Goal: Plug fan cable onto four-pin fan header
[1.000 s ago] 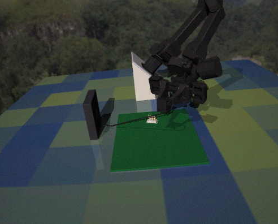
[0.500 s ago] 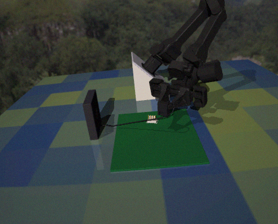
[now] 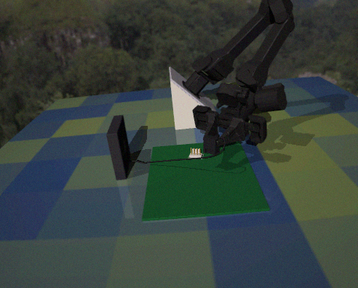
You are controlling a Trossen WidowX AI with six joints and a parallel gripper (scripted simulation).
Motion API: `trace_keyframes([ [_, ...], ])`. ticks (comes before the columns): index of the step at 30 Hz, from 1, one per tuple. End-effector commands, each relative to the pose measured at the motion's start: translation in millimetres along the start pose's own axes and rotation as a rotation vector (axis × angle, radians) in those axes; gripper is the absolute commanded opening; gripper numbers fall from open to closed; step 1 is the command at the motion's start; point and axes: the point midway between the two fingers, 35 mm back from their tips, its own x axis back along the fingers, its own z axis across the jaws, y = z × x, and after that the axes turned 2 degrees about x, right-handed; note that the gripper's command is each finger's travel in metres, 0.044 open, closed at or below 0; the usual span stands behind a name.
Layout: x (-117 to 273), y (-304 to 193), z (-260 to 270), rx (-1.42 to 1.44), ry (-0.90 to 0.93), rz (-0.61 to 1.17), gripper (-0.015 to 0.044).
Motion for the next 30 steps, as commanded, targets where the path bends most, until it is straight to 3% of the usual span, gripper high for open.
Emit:
trace_keyframes([
  [1, -1, -4, 0, -0.003, -0.002, -0.004, 0.0],
  [30, -6, -28, 1, -0.003, -0.003, -0.003, 0.0],
])
